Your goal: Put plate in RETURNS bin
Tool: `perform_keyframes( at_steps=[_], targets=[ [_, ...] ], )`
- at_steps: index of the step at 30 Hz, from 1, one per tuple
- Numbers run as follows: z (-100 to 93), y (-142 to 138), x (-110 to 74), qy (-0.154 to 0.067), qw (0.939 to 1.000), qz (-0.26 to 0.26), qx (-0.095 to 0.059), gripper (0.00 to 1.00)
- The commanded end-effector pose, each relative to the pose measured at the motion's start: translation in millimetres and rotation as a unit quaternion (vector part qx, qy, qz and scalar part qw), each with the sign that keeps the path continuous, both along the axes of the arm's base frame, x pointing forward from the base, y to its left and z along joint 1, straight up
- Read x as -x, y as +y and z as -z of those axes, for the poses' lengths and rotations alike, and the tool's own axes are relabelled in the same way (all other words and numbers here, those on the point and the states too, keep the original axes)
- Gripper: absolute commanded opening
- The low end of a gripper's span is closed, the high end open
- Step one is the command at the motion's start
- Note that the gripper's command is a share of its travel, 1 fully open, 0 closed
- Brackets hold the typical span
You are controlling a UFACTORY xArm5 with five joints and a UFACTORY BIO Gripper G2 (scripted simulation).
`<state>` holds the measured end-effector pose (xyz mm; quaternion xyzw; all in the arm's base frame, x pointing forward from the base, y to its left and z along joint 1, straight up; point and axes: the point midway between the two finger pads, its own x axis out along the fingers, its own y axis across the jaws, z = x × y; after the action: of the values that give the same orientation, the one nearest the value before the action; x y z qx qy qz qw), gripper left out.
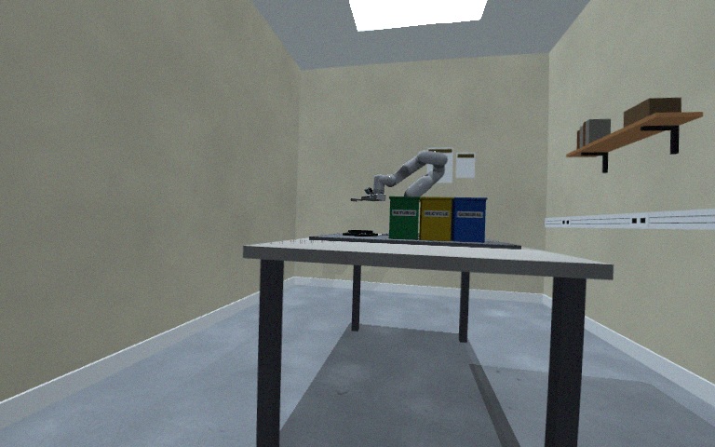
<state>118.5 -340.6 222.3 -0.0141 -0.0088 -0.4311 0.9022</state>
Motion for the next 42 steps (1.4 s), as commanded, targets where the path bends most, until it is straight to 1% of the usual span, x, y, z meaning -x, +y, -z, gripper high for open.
perform_keyframes(
  at_steps=[1,17,18,30,34,35,36,40,42],
  targets=[
    [-1.7,-0.9,-0.1,0.000,1.0000,0.000,0.002,1.00],
    [-1.7,-0.9,-0.1,0.000,1.0000,0.000,0.002,1.00],
    [-6.8,-3.6,-1.0,0.000,1.0000,0.000,0.002,0.37],
    [-67.1,-36.6,-12.4,0.000,1.0000,0.000,0.002,0.37],
    [-67.3,-36.7,-12.4,0.000,1.0000,0.000,0.002,0.37],
    [-67.3,-33.1,-16.0,0.000,0.9999,-0.017,0.002,0.37],
    [-68.2,-32.9,-20.9,-0.002,0.9996,-0.026,0.005,0.37],
    [-71.8,-31.8,-40.4,-0.002,0.9996,-0.026,0.005,0.37],
    [-71.8,-31.9,-40.4,-0.002,0.9996,-0.026,0.005,0.37]
  ],
)
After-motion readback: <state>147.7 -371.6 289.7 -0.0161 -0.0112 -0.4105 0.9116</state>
